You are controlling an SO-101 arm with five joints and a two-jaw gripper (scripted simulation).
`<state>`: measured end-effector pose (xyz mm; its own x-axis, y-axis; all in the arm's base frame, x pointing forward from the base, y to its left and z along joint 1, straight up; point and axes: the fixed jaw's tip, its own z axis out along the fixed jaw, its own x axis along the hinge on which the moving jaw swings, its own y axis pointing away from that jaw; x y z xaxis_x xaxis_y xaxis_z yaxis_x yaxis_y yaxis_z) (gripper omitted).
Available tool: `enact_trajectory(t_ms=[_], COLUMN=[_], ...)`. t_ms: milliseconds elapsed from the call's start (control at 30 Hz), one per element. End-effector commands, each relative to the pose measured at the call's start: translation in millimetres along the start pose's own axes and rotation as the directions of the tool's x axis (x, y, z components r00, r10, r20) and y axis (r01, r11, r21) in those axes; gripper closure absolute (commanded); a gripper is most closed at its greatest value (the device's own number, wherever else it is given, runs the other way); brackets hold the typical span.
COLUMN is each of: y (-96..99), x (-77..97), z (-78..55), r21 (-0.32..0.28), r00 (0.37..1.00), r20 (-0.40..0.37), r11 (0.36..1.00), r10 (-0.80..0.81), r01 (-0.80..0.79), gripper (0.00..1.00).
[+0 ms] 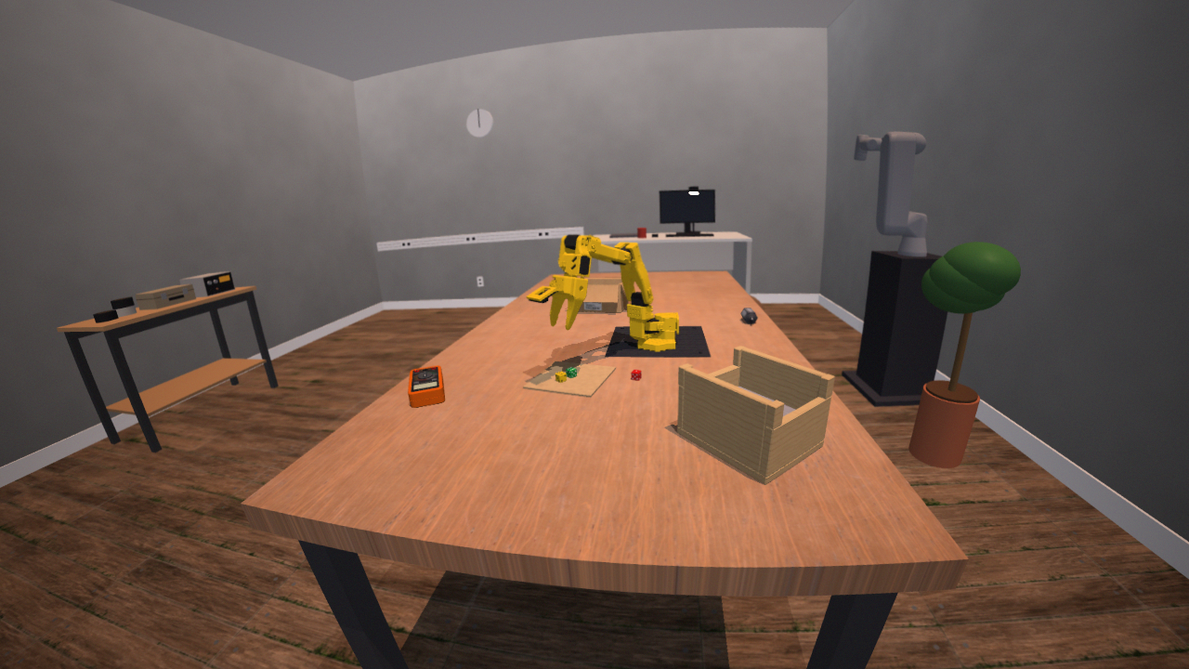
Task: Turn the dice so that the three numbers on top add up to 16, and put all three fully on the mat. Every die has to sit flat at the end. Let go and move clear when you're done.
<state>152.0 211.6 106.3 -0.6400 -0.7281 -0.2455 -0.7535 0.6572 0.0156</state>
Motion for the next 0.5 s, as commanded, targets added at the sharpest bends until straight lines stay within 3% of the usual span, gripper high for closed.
enact_trajectory(t_ms=[0,233,467], y=[2.0,2.4,2.3], x=[-2.9,-9.2,-9.5], z=[-14.4,-57.3,-71.2], r21=[-0.007,-0.021,-0.025], r00=[0.998,0.97,0.954], r20=[0.057,0.243,0.301], r11=[1.0,1.0,1.0], r10=[0.001,0.004,0.005], r01=[-0.001,0.001,0.003], gripper=[0.74,0.75,0.75])
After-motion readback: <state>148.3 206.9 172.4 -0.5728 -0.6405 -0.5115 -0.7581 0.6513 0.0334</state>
